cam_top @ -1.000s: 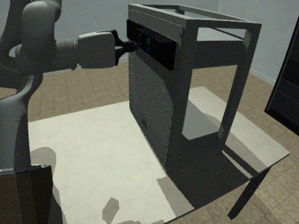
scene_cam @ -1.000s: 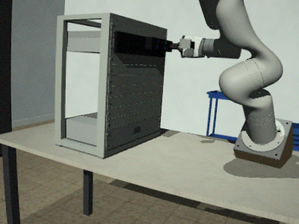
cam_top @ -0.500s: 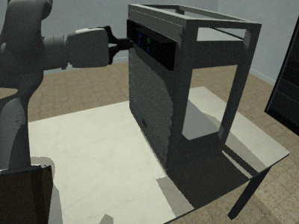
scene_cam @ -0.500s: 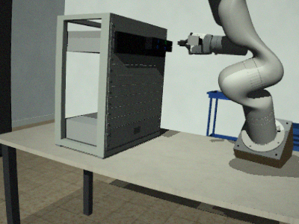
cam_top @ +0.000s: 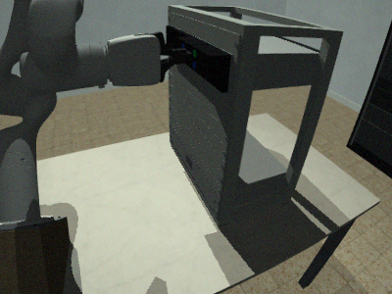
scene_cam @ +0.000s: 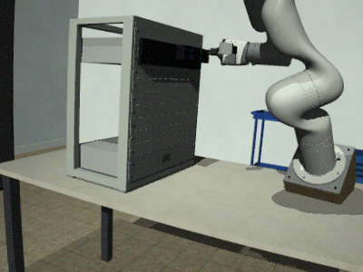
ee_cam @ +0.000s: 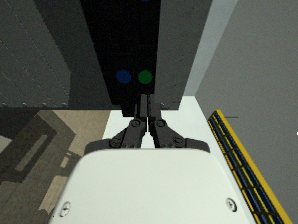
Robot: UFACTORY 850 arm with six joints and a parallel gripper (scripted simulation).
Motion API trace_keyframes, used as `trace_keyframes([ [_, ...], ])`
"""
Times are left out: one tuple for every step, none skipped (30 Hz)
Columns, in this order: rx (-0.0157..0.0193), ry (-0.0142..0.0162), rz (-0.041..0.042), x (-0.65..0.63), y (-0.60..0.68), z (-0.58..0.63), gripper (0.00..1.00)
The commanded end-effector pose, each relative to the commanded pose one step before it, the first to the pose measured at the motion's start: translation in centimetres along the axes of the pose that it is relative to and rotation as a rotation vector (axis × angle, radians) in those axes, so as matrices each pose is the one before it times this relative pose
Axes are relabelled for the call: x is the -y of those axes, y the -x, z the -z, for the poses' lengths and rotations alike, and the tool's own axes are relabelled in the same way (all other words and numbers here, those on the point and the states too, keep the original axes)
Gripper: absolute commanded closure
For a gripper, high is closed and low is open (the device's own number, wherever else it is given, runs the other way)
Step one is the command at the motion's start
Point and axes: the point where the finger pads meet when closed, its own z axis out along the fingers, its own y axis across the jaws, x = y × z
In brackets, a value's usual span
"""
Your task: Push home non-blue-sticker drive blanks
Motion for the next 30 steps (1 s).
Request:
trace_keyframes([
  [0.00076, 0.00139, 0.0013, -0.089, 0.083, -1.513, 1.0],
  [0.0, 0.0, 0.0, 0.0, 0.0, -0.069, 1.0],
  [0.0, 0.0, 0.0, 0.0, 0.0, -0.011, 1.0],
  [0.0, 0.0, 0.0, 0.0, 0.0, 0.0, 1.0],
  [0.0, 0.0, 0.0, 0.0, 0.0, 0.0, 1.0],
  [0.0, 0.0, 0.0, 0.0, 0.0, 0.0, 1.0],
  [0.0, 0.0, 0.0, 0.0, 0.0, 0.0, 1.0],
  [0.0, 0.0, 0.0, 0.0, 0.0, 0.0, 1.0],
  [0.0, 0.0, 0.0, 0.0, 0.0, 0.0, 1.0],
  [0.0, 0.0, 0.0, 0.0, 0.0, 0.0, 1.0],
  [0.0, 0.0, 0.0, 0.0, 0.0, 0.0, 1.0],
  [0.0, 0.0, 0.0, 0.0, 0.0, 0.0, 1.0],
  [0.0, 0.0, 0.0, 0.0, 0.0, 0.0, 1.0],
  [0.0, 0.0, 0.0, 0.0, 0.0, 0.0, 1.0],
  [0.0, 0.0, 0.0, 0.0, 0.0, -0.006, 1.0],
  [0.0, 0.0, 0.0, 0.0, 0.0, -0.038, 1.0],
  [0.0, 0.0, 0.0, -0.001, -0.001, -0.083, 1.0],
  [-0.00001, 0.00001, -0.00001, -0.001, -0.001, -0.126, 1.0],
  [0.0, 0.0, 0.0, -0.001, -0.001, -0.157, 1.0],
  [0.0, 0.0, 0.0, -0.001, -0.001, -0.17, 1.0],
  [0.0, 0.0, 0.0, -0.001, -0.001, -0.16, 1.0],
  [0.0, 0.0, 0.0, -0.001, 0.0, -0.13, 1.0],
  [0.0, 0.0, 0.0, -0.001, -0.001, -0.085, 1.0],
  [0.0, 0.0, 0.0, 0.0, 0.0, -0.039, 1.0],
  [0.0, 0.0, 0.0, 0.0, 0.0, -0.007, 1.0],
  [0.0, 0.0, 0.0, 0.0, 0.0, 0.0, 1.0],
  [0.0, 0.0, 0.0, 0.0, 0.0, 0.0, 1.0],
  [0.0, 0.0, 0.0, 0.0, 0.0, 0.0, 1.0],
  [0.0, 0.0, 0.0, 0.0, 0.0, 0.0, 1.0],
  [0.0, 0.0, 0.0, 0.0, 0.0, 0.0, 1.0],
])
